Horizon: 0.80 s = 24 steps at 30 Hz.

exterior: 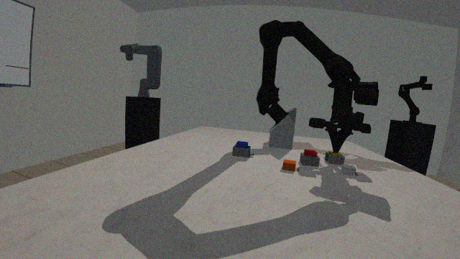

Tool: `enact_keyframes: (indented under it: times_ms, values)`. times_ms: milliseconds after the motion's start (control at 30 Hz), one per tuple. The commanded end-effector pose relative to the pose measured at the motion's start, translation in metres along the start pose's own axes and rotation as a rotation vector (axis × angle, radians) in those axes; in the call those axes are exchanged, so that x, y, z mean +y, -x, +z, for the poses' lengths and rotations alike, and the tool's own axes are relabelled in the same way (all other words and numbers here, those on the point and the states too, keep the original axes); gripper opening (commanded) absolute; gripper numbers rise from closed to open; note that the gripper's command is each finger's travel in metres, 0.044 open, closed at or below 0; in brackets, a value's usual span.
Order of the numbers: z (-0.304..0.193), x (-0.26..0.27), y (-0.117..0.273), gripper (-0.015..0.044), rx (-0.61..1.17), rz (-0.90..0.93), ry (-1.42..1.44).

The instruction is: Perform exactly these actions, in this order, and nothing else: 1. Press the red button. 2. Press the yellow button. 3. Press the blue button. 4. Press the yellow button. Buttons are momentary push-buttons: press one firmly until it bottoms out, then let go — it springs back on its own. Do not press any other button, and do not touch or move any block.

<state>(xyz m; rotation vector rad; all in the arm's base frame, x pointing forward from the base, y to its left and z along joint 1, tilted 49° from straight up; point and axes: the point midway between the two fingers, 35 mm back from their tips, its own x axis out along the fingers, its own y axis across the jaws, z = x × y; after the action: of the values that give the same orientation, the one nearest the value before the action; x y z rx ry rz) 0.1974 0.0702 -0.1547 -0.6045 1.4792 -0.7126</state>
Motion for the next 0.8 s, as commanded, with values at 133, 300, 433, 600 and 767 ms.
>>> enact_keyframes:
  times_ms: [133,300,433,600,767]
  values:
    - [0.001,0.0,0.022,0.002,-0.002,0.0,0.005]
    - [0.0,0.0,0.033,0.002,-0.003,-0.001,0.007]
    - [0.01,0.007,0.043,0.0099,-0.004,0.0,0.007]
    - [0.039,0.026,0.078,0.023,-0.005,0.002,0.006]
    - [0.052,0.032,0.096,0.0361,-0.005,0.003,0.005]
